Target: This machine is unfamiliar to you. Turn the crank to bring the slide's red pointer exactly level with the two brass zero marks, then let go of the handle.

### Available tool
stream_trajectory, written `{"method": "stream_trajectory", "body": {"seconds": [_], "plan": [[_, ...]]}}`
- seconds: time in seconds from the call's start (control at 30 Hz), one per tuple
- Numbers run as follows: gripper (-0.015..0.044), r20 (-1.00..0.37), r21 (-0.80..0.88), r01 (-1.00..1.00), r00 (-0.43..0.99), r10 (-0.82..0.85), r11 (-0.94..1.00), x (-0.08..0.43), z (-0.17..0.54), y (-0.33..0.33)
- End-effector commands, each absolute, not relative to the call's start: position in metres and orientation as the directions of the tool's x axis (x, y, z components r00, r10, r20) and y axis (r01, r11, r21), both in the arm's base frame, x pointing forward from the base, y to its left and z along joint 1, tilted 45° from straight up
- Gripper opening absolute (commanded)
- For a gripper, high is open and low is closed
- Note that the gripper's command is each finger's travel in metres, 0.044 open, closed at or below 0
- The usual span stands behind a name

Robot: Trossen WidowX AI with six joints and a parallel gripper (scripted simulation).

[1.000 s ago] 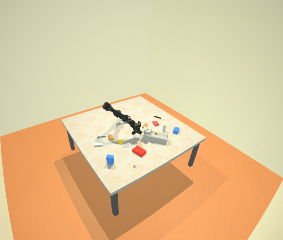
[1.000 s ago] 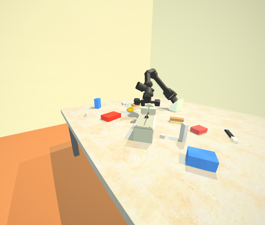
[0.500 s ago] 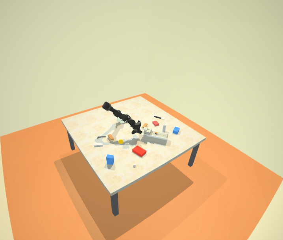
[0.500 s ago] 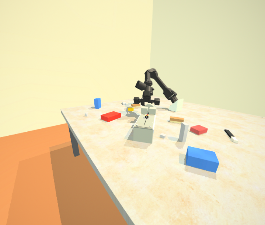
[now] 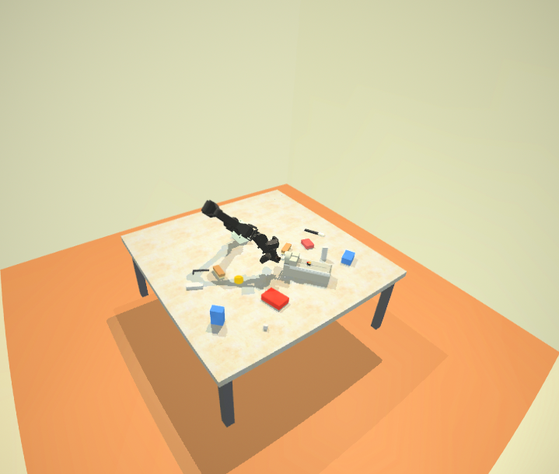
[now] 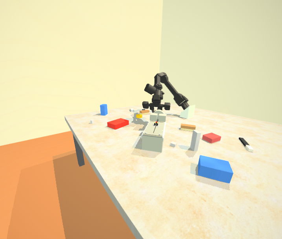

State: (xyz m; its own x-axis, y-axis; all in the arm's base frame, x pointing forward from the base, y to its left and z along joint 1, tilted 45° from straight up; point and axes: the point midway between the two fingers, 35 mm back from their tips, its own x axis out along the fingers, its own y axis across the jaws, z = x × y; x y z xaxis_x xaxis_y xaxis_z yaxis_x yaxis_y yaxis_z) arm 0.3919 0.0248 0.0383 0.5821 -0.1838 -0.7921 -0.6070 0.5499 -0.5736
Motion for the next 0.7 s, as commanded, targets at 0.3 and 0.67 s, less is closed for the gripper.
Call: {"method": "stream_trajectory", "body": {"seconds": [0.3, 0.67], "plan": [[0.0000, -0.789, -0.576, -0.608, 0.589, -0.176, 0.547, 0.387, 0.046, 0.040], [0.0000, -0.789, -0.575, -0.608, 0.589, -0.176, 0.547, 0.381, 0.045, 0.050]]}}
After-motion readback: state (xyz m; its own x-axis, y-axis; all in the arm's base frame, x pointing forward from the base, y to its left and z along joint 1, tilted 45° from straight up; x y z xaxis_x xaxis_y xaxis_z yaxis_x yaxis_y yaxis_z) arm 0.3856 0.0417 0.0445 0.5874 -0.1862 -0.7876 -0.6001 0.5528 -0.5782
